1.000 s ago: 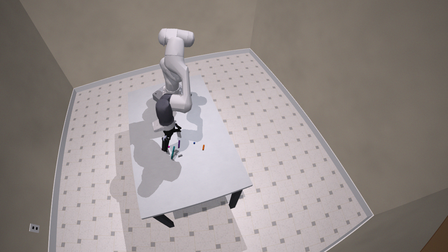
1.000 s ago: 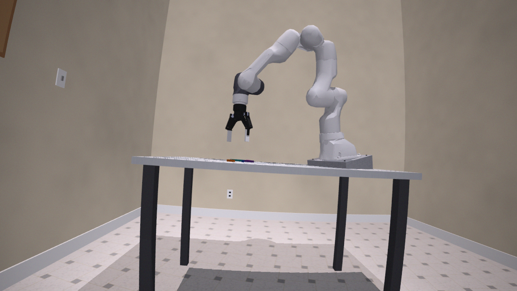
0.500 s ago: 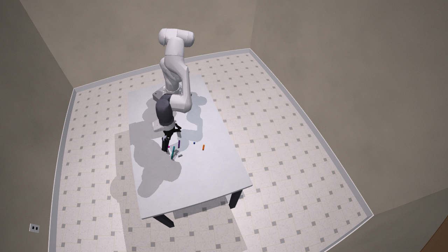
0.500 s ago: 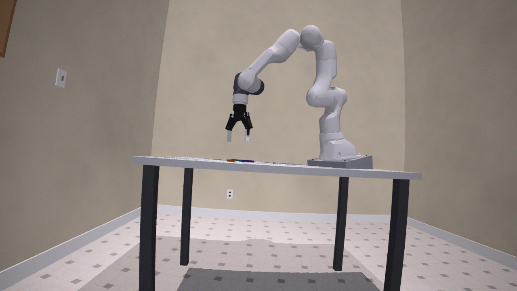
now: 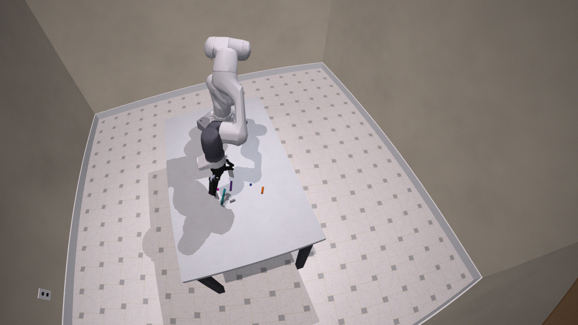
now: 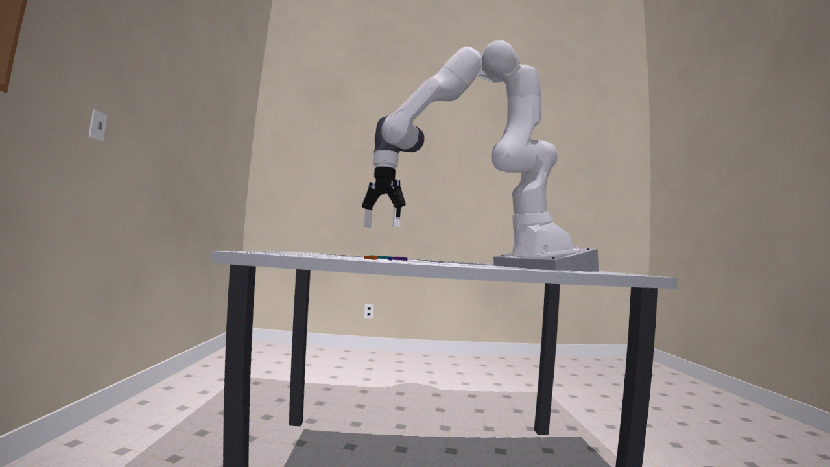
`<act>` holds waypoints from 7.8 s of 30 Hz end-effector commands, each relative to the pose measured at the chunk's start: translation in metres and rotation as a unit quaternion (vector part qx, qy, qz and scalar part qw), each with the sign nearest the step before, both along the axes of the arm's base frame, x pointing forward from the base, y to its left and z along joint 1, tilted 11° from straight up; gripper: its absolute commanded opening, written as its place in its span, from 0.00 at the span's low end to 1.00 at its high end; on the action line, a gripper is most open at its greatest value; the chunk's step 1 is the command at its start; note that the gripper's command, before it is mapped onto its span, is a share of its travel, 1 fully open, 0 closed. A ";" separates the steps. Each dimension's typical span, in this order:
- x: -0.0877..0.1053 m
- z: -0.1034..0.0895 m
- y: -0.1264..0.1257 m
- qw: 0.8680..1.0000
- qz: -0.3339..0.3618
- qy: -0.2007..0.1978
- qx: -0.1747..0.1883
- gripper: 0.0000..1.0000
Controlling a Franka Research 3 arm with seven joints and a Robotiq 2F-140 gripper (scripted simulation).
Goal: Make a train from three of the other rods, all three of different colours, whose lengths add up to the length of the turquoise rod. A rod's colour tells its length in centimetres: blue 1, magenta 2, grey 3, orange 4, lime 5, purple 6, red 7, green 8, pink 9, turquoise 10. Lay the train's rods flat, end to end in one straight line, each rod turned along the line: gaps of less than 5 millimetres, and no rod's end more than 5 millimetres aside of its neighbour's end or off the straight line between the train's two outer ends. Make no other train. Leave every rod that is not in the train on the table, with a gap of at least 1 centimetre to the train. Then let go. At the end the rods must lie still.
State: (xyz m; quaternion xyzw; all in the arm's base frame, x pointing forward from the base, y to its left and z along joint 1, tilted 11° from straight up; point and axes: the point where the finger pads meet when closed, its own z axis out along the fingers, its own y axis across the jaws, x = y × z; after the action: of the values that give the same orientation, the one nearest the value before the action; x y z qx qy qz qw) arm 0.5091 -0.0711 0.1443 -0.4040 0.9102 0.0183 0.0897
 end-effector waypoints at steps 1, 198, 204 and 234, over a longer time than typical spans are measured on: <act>0.001 0.000 -0.001 1.000 -0.003 -0.001 0.000 1.00; -0.027 -0.029 0.059 0.708 -0.695 0.073 0.101 1.00; -0.027 -0.028 0.070 0.676 -0.725 0.076 0.106 1.00; -0.035 -0.028 0.130 0.488 -0.859 0.091 0.128 1.00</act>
State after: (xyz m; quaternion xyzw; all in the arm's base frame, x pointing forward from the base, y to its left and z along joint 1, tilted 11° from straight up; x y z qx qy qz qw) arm 0.4772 0.0491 0.1167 0.5362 0.8389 0.0841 0.0421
